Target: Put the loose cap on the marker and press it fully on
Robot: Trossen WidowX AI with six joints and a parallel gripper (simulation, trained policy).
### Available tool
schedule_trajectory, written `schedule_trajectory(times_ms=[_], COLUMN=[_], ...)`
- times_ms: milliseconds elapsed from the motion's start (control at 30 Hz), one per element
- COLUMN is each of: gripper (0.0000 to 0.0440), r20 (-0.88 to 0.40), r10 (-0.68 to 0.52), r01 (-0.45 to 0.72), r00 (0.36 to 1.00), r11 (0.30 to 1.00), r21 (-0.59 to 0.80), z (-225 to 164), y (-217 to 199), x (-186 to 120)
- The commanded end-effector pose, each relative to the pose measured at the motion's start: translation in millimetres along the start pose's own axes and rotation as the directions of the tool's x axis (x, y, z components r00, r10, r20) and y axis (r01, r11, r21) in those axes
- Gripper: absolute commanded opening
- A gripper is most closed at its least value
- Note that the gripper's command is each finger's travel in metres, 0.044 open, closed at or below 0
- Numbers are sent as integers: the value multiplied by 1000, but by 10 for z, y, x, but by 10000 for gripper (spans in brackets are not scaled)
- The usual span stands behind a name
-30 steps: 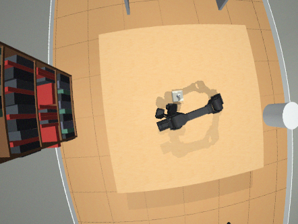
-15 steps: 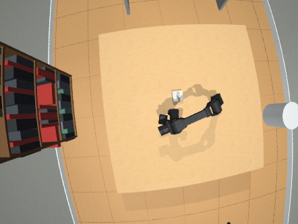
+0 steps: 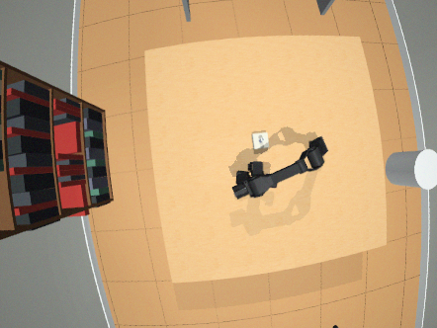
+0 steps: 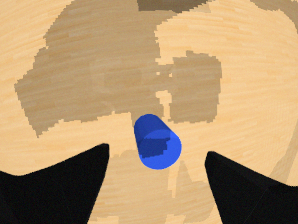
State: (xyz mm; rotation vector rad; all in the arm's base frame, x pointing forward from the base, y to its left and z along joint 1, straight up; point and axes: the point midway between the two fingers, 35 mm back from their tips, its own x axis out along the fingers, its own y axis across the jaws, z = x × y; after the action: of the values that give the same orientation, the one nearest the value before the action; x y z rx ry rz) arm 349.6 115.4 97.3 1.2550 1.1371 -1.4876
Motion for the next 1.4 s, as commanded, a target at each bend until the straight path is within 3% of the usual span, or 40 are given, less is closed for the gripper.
schedule_trajectory(times_ms=[0,433,533,700,1367], gripper=[299,256,205,76,76], r20=[-7,-2,2,2,-35], r10=[-25,-52,-42,-21,75], r01=[25,51,42,21,-78], r00=[1000,999,999,1000,997], r11=[999,995,994,993,992], r21=[-21,-88,-100,-117,-96], z=[-24,-39,-34,-12,406], y=[-17,-44,-41,-51,66], x=[107,394,403,310,-401])
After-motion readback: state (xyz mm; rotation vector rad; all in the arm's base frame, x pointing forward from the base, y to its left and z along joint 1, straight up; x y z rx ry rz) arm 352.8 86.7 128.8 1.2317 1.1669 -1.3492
